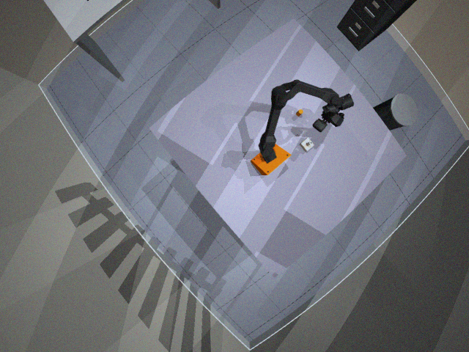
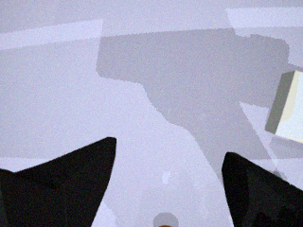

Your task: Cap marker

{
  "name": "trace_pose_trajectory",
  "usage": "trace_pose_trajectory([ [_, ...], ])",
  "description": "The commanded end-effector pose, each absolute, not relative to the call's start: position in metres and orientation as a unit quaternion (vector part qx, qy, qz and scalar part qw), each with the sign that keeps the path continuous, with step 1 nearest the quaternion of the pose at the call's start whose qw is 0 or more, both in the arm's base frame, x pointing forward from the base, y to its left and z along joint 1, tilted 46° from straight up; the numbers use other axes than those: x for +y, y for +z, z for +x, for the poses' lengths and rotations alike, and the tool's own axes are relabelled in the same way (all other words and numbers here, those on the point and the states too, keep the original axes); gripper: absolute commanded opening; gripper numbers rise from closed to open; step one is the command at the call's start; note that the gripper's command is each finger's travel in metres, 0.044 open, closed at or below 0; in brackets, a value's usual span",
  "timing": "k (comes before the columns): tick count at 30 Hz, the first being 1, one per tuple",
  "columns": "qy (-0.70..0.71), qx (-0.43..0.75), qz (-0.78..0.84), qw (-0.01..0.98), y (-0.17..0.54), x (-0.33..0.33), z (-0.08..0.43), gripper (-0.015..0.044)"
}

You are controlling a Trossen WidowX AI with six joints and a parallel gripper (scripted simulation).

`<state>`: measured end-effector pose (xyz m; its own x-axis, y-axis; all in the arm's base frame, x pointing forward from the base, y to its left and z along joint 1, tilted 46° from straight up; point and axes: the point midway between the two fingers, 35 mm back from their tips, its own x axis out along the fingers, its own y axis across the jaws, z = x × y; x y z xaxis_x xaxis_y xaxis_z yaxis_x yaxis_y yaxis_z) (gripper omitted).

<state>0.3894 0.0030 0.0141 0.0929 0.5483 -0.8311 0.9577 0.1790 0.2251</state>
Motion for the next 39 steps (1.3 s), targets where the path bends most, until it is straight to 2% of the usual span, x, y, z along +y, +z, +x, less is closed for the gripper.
trace_pose_trajectory([
  [1,-0.212,0.684,0.591,0.371,0.051,0.066,0.369,0.025],
  [5,-0.202,0.715,0.583,0.328,0.083,0.109,0.347,0.025],
  [14,-0.202,0.717,0.582,0.325,0.085,0.112,0.349,0.025],
  [19,-0.201,0.717,0.583,0.325,0.061,0.137,0.346,0.025],
  [39,-0.201,0.717,0.583,0.325,0.04,0.155,0.342,0.025],
])
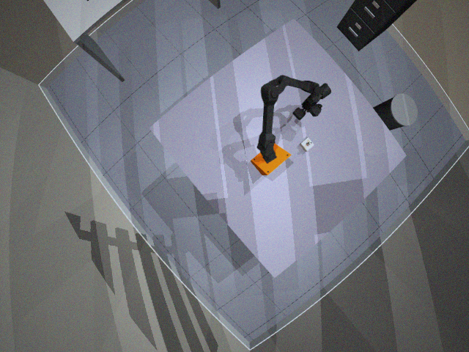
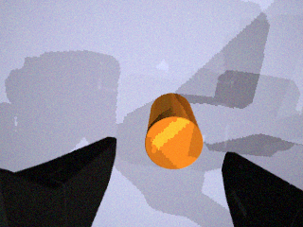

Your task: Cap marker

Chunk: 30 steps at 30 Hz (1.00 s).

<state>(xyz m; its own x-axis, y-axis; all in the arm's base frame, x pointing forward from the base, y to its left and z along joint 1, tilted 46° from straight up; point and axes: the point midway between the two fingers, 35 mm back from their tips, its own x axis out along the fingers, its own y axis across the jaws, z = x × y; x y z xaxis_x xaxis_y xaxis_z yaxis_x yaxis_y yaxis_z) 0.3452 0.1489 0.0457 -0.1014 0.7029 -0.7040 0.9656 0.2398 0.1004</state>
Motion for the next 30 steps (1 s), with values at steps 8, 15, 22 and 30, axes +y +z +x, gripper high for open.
trace_pose_trajectory([
  [8,-0.201,0.718,0.582,0.325,0.031,0.164,0.341,0.025],
  [15,-0.2,0.718,0.582,0.325,0.023,0.172,0.34,0.025],
  [22,-0.2,0.718,0.583,0.324,0.016,0.179,0.339,0.025],
  [30,-0.2,0.718,0.583,0.324,0.012,0.183,0.338,0.0224],
])
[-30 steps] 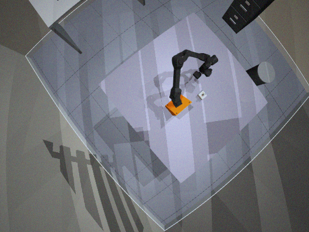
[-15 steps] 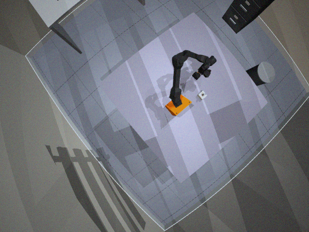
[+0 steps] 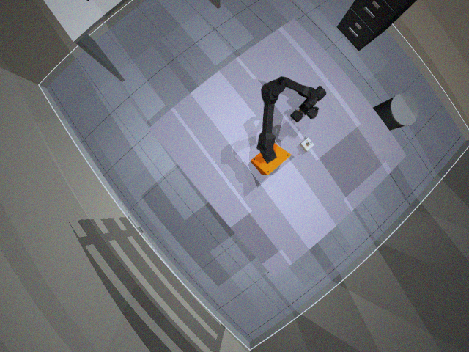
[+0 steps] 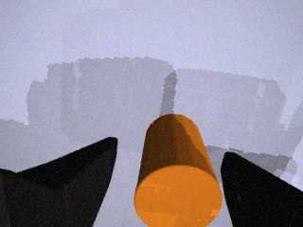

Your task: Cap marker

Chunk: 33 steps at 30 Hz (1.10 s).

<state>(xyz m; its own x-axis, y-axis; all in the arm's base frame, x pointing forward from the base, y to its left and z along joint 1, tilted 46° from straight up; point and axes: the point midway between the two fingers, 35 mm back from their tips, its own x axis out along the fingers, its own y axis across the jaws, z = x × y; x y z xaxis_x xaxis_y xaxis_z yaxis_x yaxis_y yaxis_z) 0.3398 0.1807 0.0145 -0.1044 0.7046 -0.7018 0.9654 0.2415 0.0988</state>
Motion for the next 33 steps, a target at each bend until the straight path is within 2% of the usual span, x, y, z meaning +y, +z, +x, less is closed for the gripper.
trace_pose_trajectory([
  [1,-0.2,0.718,0.583,0.324,0.012,0.183,0.338,0.0198],
  [3,-0.2,0.718,0.583,0.324,0.012,0.183,0.338,0.0145],
  [12,-0.2,0.718,0.583,0.324,0.012,0.183,0.338,0.0085],
  [15,-0.2,0.718,0.583,0.324,0.015,0.18,0.339,0.0007],
  [16,-0.201,0.718,0.583,0.324,0.017,0.178,0.339,0.0],
  [33,-0.201,0.717,0.583,0.325,0.052,0.14,0.345,0.0],
])
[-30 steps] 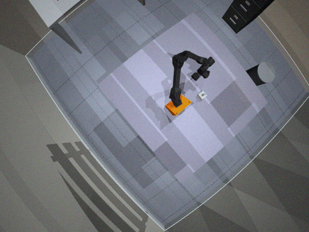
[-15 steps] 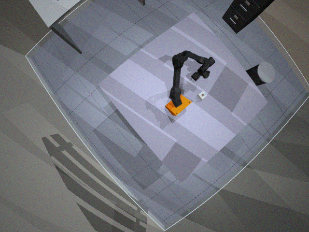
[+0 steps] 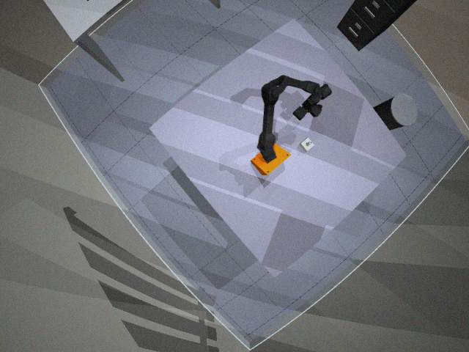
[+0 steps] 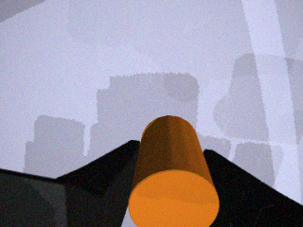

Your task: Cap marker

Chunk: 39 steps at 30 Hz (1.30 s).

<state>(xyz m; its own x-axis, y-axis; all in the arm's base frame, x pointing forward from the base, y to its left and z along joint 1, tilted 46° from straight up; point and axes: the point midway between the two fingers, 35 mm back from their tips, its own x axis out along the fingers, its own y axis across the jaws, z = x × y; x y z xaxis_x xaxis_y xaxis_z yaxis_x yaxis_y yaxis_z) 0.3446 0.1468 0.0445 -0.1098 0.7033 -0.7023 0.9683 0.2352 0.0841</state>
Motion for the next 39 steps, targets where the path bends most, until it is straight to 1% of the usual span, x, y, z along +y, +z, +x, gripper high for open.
trace_pose_trajectory([
  [1,-0.201,0.717,0.583,0.325,0.053,0.139,0.345,0.0],
  [5,-0.202,0.716,0.583,0.326,0.05,0.133,0.346,0.0],
  [20,-0.214,0.71,0.581,0.337,0.015,0.071,0.34,0.0],
  [39,-0.217,0.711,0.579,0.336,-0.022,0.002,0.314,0.0],
])
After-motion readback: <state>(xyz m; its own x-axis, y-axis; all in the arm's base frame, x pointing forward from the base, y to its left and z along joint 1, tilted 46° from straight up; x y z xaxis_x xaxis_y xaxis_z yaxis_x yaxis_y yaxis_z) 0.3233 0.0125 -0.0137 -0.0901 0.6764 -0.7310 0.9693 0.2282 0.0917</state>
